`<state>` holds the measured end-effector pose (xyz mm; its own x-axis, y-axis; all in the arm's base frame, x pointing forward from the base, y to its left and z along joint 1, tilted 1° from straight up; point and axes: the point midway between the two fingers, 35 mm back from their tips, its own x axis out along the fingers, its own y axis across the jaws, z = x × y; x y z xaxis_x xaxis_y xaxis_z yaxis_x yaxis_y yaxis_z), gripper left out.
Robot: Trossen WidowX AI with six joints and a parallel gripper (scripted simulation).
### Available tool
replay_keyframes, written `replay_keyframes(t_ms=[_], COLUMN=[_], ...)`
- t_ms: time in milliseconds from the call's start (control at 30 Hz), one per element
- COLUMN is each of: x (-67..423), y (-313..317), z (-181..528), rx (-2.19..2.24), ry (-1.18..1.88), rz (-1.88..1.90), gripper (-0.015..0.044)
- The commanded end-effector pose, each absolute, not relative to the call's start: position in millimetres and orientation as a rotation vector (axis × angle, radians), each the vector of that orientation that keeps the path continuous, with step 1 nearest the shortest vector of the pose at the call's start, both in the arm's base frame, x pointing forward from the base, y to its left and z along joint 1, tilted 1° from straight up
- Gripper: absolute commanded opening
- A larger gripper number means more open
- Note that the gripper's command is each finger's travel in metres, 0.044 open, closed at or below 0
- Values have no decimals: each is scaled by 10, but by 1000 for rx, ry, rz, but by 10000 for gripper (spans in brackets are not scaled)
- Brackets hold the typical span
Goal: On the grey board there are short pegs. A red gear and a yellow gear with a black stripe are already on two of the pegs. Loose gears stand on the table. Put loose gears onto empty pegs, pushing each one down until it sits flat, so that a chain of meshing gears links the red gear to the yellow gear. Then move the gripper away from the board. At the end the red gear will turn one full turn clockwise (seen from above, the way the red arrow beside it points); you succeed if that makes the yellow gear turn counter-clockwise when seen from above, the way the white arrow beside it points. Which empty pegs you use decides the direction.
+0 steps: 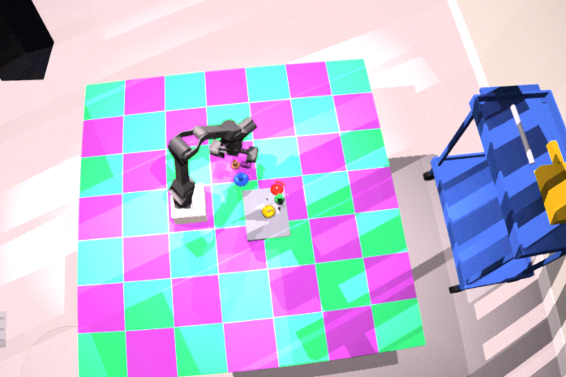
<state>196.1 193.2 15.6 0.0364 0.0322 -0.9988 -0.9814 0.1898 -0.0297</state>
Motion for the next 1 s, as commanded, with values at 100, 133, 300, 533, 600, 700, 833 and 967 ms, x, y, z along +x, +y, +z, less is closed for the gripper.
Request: replay_keyframes(t_ms=[100,133,300,533,600,700,833,967], x=[1954,1954,1953,1952,1952,1952,1952,1952], y=[1925,1926,1927,1927,1927,1927,1927,1927], z=[23,7,-73,-96,-96,-96,-96,-96], rx=[-1059,-1059,-1059,-1059,-1059,-1059,-1059,-1059], ry=[1251,1251,1251,1251,1251,1251,1251,1251], rz=[1057,1057,1057,1057,1057,1057,1057,1057], gripper=[440,440,440,440,387,309,204,99])
